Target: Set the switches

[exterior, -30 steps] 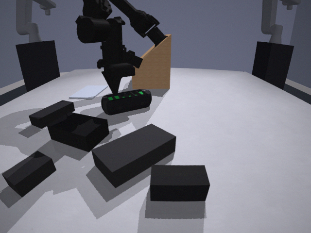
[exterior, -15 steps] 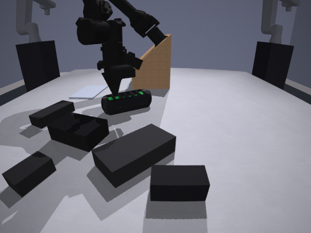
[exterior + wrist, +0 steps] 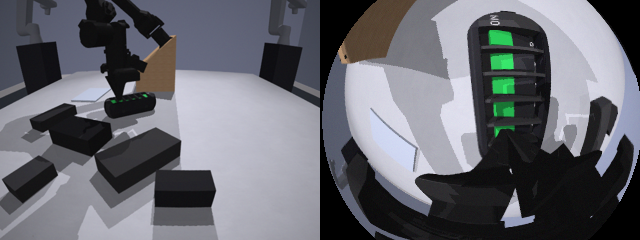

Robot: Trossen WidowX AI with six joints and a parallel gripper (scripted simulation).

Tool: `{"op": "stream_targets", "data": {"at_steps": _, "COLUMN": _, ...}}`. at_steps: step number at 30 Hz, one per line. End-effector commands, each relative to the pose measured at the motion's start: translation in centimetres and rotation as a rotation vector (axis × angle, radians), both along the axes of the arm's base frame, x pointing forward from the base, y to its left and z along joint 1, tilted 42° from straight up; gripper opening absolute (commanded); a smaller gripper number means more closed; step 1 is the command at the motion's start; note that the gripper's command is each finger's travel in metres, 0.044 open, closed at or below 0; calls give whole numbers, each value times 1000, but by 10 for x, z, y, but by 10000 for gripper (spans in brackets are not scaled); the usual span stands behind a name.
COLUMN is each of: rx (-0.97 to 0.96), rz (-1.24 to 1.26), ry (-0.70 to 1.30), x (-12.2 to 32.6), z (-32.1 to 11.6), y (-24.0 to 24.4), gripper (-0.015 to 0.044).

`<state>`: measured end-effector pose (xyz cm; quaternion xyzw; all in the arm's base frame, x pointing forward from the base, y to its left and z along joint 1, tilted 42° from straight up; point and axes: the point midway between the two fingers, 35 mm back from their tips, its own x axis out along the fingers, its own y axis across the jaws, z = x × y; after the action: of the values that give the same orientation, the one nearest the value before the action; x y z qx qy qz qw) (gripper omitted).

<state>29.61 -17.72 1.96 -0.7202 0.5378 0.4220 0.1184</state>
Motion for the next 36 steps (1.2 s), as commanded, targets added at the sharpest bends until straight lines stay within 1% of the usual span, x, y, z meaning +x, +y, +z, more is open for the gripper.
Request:
{"op": "stream_targets", "data": {"at_steps": 1, "rx": 2, "rz": -6, "ry": 6, "x": -2, "z": -3, "y": -3, "gripper": 0}}
{"op": "stream_targets", "data": {"at_steps": 15, "rx": 2, "rz": -6, "ry": 6, "x": -1, "z": -5, "y": -4, "gripper": 0}}
{"op": "stream_targets", "data": {"at_steps": 21, "rx": 3, "rz": -6, "ry": 6, "x": -4, "z": 31, "y": 28, "gripper": 0}}
{"op": "stream_targets", "data": {"at_steps": 26, "rx": 3, "rz": -6, "ry": 6, "x": -4, "z": 31, "y": 28, "gripper": 0}}
{"op": "stream_targets", "data": {"at_steps": 30, "rx": 3, "rz": -15, "ry": -3, "x": 4, "z": 44, "y": 15, "gripper": 0}}
{"op": "stream_targets", "data": {"at_steps": 36, "rx": 3, "rz": -15, "ry": -3, "x": 4, "z": 41, "y": 13, "gripper": 0}}
